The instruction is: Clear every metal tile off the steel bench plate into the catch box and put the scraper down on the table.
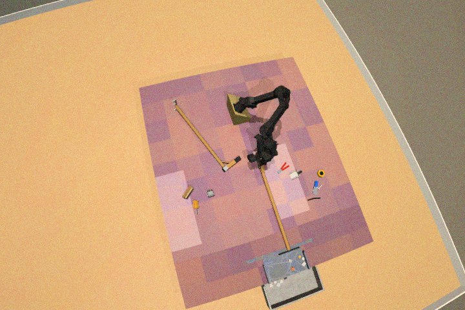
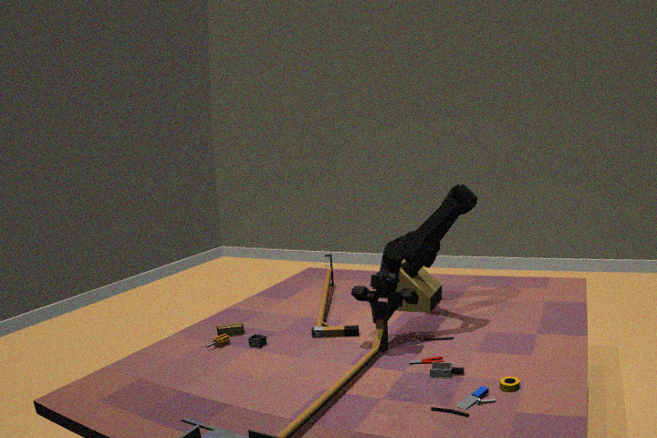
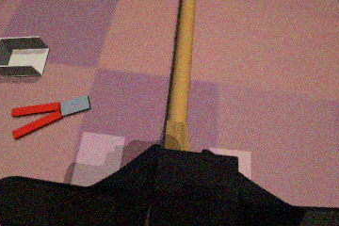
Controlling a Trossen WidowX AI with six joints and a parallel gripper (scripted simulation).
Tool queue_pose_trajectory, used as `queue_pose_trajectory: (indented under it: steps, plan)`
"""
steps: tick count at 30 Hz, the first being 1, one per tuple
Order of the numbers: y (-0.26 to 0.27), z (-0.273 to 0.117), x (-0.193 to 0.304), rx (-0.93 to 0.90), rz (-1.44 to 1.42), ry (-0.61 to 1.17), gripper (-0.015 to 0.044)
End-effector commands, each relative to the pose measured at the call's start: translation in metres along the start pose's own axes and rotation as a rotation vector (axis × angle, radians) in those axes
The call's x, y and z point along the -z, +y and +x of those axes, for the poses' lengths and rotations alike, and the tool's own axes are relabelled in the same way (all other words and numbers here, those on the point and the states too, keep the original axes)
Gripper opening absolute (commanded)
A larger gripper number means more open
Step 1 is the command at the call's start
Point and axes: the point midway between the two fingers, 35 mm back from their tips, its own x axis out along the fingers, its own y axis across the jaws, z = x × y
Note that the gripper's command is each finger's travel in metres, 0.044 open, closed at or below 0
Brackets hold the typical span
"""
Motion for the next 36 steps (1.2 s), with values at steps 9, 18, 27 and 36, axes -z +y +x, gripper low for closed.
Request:
queue_pose_trajectory:
  steps: [9, 18, 27, 36]
  plan:
    - [0.007, 0.013, -0.023, -0.003, -0.003, -0.013, 0.0]
    - [0.01, 0.02, -0.032, -0.003, -0.003, -0.013, 0.0]
    - [0.01, 0.027, -0.043, -0.004, -0.004, -0.014, 0.0]
    - [0.011, 0.035, -0.055, -0.004, -0.004, -0.014, 0.0]
